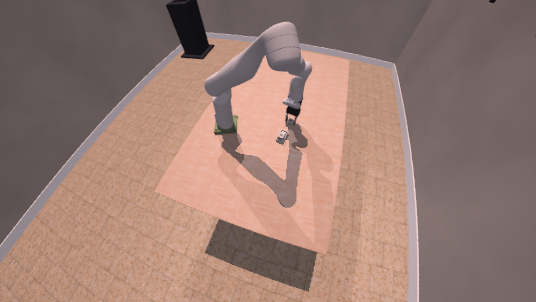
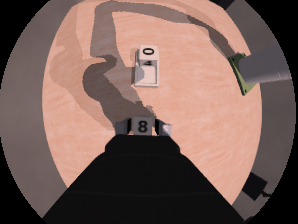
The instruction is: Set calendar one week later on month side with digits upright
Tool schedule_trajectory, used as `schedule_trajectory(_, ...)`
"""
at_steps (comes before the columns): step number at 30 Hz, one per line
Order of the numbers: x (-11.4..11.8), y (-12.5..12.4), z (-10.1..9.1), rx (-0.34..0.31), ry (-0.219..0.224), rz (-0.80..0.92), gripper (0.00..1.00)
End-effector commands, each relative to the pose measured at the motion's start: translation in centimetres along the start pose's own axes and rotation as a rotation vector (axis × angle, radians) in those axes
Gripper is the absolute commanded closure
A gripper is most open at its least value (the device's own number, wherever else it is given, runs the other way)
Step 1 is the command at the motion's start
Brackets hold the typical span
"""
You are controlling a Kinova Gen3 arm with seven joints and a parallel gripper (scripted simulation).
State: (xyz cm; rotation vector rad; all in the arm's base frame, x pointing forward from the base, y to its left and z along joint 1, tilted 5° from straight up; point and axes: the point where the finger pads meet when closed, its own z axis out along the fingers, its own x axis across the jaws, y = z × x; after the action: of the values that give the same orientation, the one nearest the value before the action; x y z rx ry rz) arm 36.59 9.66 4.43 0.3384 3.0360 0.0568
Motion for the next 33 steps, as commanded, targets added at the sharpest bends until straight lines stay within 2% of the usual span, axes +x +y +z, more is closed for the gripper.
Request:
schedule_trajectory(1, -0.04, 0.02, -0.05, 0.000, -0.001, 0.000, 0.10)
schedule_trajectory(17, -0.04, 0.02, -0.05, 0.000, -0.001, 0.000, 0.10)
schedule_trajectory(18, -0.04, 0.02, -0.05, 0.000, -0.001, 0.000, 0.40)
schedule_trajectory(33, -0.04, 0.02, -0.05, 0.000, -0.001, 0.000, 0.40)
